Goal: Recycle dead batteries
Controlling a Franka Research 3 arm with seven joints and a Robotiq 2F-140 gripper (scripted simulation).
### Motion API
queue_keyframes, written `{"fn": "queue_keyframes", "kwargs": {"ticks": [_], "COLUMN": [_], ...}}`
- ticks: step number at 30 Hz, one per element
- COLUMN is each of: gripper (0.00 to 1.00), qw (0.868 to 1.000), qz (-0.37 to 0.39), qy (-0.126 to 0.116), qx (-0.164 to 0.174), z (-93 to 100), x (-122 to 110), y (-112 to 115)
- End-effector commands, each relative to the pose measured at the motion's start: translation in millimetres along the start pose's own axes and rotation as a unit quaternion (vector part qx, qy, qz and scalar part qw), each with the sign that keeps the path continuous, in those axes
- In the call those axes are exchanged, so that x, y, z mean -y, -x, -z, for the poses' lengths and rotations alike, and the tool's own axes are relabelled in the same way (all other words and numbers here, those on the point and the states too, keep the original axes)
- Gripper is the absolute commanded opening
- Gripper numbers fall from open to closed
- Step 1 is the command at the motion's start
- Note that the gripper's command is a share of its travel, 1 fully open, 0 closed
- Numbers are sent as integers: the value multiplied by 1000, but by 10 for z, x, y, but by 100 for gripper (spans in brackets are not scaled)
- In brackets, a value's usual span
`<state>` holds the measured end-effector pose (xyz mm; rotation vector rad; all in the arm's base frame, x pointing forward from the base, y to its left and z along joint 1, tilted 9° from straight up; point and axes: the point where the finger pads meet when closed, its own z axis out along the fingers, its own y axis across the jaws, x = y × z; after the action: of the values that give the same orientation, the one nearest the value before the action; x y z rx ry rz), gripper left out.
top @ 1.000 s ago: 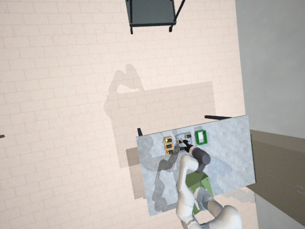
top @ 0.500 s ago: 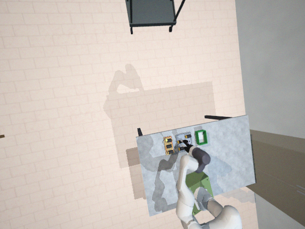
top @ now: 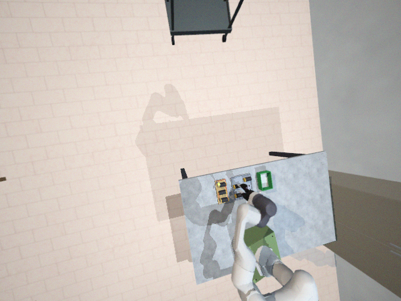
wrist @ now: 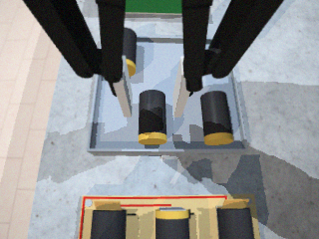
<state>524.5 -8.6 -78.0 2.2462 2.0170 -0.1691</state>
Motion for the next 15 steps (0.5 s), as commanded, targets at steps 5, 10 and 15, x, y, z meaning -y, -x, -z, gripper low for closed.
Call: {"fn": "queue_keyframes", "kwargs": {"ticks": [5, 10, 15], "gripper": [29, 29, 29], "qw": [1000, 1000, 1000], "qz": [3, 3, 3], "qy": [2, 2, 2], "qx": [1, 1, 1], "z": [-47, -259, -340], "x": [-16, -16, -17], "y": [7, 7, 7]}}
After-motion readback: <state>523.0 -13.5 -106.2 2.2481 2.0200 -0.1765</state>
